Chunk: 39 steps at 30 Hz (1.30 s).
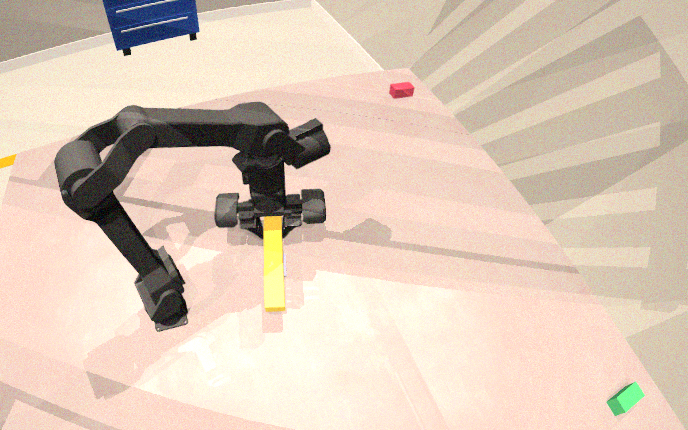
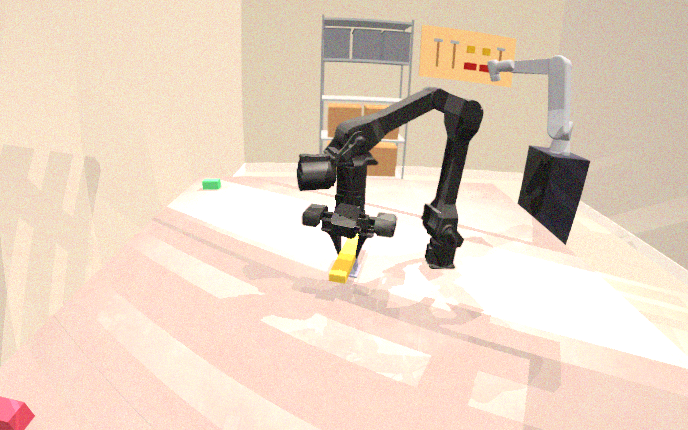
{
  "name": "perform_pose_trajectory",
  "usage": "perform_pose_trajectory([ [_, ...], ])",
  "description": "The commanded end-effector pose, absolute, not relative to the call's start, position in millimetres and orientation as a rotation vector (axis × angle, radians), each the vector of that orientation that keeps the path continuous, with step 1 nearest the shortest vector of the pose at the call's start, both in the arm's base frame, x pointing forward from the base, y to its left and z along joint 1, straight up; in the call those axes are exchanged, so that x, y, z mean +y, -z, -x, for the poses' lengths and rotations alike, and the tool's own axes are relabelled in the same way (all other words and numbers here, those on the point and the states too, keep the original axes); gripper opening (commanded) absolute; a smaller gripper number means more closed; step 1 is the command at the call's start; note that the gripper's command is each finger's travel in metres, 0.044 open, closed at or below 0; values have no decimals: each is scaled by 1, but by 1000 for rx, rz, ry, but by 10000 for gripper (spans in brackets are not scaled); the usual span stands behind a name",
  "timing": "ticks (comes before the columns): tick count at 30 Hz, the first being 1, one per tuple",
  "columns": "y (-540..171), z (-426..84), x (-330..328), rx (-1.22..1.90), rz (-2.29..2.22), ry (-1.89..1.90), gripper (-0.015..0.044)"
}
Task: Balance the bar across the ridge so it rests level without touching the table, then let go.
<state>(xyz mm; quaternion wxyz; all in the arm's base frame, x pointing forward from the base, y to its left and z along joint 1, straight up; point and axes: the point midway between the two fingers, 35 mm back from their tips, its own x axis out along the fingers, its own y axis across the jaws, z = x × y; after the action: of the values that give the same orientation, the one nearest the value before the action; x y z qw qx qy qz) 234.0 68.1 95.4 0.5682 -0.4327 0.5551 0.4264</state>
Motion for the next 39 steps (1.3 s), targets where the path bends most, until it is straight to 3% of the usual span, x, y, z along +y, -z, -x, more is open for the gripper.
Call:
perform_pose_trajectory([
  [1, -95, -234, 68, 1304, 1017, -1001, 171],
  [26, -95, -234, 68, 1304, 1017, -1001, 185],
  [35, -95, -234, 68, 1304, 1017, -1001, 421],
  [39, -97, -234, 68, 1304, 1017, -1001, 440],
])
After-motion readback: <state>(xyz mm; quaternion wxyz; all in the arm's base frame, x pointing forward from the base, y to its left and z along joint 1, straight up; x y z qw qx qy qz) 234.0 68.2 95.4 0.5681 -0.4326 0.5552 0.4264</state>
